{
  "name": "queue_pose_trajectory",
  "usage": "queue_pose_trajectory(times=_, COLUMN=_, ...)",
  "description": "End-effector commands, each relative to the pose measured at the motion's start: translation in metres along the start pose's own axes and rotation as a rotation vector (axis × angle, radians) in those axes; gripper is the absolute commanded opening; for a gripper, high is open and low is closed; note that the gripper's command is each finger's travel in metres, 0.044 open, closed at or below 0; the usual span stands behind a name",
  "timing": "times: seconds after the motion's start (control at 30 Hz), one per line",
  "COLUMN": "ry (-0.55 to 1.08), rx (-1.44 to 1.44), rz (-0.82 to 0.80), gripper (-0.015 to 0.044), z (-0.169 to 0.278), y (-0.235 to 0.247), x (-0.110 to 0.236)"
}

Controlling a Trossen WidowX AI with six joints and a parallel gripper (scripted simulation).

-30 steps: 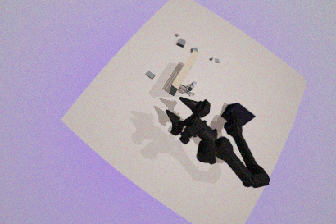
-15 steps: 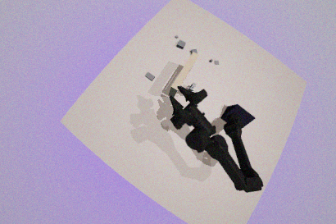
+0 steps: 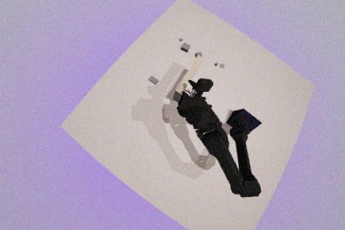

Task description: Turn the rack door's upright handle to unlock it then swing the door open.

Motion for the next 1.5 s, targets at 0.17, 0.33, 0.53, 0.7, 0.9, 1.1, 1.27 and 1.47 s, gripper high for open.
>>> queue_pose_trajectory(times=0.17, ry=0.171, rx=-0.025, rz=-0.145, gripper=0.0295, z=0.015, y=-0.014, x=-0.012)
queue_pose_trajectory(times=0.33, ry=0.257, rx=-0.057, rz=-0.243, gripper=0.0295, z=0.023, y=-0.022, x=-0.017)
queue_pose_trajectory(times=0.53, ry=0.338, rx=-0.114, rz=-0.366, gripper=0.0295, z=0.033, y=-0.031, x=-0.02)
queue_pose_trajectory(times=0.7, ry=0.386, rx=-0.174, rz=-0.47, gripper=0.0295, z=0.039, y=-0.038, x=-0.021)
queue_pose_trajectory(times=0.9, ry=0.421, rx=-0.262, rz=-0.593, gripper=0.0295, z=0.045, y=-0.048, x=-0.02)
queue_pose_trajectory(times=1.1, ry=0.431, rx=-0.362, rz=-0.706, gripper=0.0295, z=0.048, y=-0.06, x=-0.018)
queue_pose_trajectory(times=1.27, ry=0.435, rx=-0.374, rz=-0.72, gripper=0.0295, z=0.049, y=-0.06, x=-0.019)
queue_pose_trajectory(times=1.47, ry=0.473, rx=-0.376, rz=-0.732, gripper=0.0295, z=0.05, y=-0.055, x=-0.026)
Point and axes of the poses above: the point midway between the two fingers, 35 mm back from their tips, its own x axis back along the fingers, its own y axis across the jaws, z = x × y, the point moved 6 cm from there along x, back along the fingers, and after that the axes turned 1 degree about x, right-handed, at the moved point
